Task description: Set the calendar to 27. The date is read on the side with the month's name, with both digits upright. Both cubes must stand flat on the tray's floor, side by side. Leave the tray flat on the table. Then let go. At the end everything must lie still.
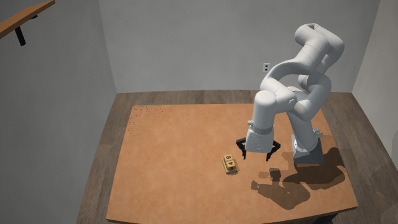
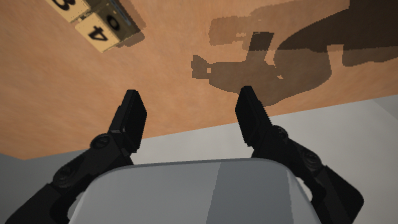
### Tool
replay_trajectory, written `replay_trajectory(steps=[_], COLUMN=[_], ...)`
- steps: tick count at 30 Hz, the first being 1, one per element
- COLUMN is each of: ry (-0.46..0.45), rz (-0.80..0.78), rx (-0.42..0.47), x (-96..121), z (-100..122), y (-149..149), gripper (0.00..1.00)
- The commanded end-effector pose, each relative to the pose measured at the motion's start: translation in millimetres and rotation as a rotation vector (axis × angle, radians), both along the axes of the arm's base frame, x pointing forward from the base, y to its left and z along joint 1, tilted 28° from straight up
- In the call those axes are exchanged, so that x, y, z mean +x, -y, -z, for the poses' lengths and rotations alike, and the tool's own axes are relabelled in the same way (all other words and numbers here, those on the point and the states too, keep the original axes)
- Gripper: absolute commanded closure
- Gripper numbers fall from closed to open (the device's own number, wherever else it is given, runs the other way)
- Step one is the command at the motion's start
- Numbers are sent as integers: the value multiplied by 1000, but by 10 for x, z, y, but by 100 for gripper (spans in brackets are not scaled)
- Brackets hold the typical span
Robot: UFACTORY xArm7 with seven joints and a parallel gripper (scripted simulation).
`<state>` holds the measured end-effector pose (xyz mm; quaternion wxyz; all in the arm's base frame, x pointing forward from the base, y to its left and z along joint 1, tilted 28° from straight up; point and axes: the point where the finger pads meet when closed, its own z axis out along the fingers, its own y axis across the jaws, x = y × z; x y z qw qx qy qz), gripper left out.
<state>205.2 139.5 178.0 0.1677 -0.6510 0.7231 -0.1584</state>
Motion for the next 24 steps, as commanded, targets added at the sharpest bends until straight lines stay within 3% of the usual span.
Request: replay_trajectory(steps=[1, 8, 18, 24], ry=[14, 21, 22, 22], rz=[117, 280, 291, 291], rx=[49, 124, 129, 129], x=[-18, -35, -23, 74], z=[32, 100, 128, 316], y=[-7, 10, 12, 17], gripper=[0, 0, 0, 0])
